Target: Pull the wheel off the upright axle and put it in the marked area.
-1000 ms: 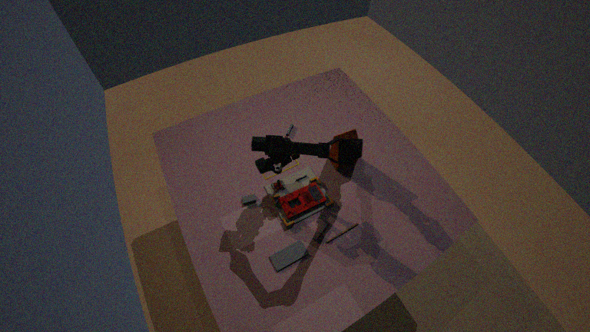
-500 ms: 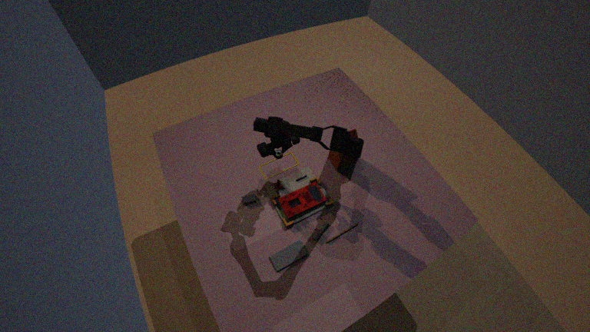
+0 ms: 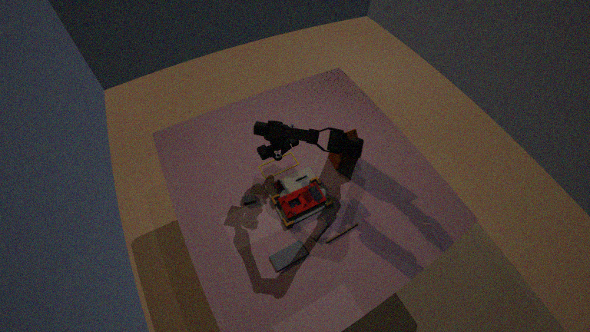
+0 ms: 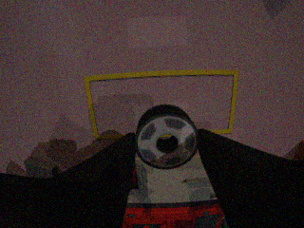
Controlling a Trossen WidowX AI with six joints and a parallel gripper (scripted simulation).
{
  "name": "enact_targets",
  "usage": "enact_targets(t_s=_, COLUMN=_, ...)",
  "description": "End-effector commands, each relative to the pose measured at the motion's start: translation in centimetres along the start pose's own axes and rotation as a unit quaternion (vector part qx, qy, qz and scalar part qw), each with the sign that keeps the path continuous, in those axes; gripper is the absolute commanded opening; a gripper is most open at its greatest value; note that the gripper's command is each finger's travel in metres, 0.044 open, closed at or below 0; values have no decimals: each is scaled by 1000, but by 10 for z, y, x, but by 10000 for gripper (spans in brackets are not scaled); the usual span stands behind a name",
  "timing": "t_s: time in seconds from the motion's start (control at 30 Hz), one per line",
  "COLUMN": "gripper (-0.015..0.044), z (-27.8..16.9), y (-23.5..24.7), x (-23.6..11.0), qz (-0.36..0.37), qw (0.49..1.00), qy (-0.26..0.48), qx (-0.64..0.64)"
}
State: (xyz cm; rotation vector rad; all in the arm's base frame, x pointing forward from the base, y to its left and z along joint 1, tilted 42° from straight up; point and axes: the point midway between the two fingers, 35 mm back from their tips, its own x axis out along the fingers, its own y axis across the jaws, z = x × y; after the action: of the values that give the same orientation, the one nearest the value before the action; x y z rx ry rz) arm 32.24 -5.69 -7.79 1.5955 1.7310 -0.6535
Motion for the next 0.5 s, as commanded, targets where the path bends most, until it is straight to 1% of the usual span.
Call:
enact_targets(t_s=0.0, gripper=0, z=-1, y=-1, x=24, qz=-3, qw=1000, qy=5, qx=4)
enact_targets(t_s=0.27, gripper=0, z=-4, y=-3, x=75, qz=-3, qw=1000, qy=7, qx=4)
enact_targets(t_s=0.47, gripper=0, z=-4, y=-4, x=80, qz=-3, qw=1000, qy=7, qx=4)
